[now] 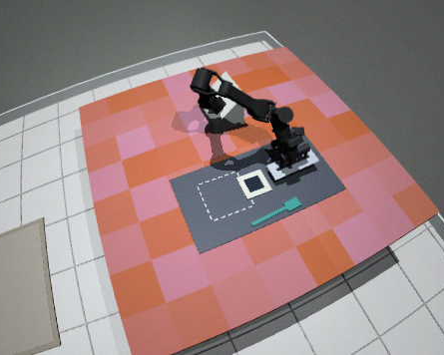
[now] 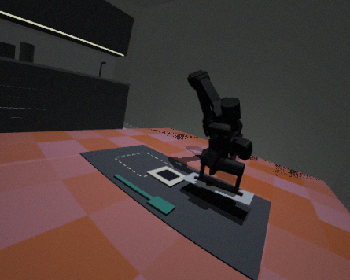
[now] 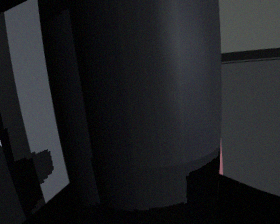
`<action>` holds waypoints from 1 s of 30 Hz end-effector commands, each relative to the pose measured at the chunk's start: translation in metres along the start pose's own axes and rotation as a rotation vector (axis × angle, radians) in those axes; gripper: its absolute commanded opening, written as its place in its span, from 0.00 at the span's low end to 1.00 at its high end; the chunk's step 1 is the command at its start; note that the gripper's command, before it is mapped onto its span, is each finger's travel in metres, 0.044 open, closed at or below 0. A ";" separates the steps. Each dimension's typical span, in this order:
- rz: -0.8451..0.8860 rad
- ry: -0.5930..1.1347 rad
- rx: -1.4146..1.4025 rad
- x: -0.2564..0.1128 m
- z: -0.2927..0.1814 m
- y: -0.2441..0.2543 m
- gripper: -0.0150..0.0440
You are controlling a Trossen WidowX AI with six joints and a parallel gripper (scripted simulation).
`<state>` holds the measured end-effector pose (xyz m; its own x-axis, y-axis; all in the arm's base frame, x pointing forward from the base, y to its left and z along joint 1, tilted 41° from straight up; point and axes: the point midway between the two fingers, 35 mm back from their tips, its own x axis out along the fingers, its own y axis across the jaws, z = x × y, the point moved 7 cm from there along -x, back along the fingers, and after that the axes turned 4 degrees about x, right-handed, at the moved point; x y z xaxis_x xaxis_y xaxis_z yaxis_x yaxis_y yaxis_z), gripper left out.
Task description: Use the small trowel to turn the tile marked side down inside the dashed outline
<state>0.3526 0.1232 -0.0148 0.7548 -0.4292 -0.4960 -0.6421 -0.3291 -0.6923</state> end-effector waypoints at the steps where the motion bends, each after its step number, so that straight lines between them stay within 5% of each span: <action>1: -0.010 0.002 0.018 -0.002 -0.001 -0.001 0.25; 30: -0.010 0.004 0.016 0.021 -0.014 0.030 0.25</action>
<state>0.3475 0.0934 -0.0387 0.7567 -0.4375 -0.4858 -0.6356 -0.3183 -0.7034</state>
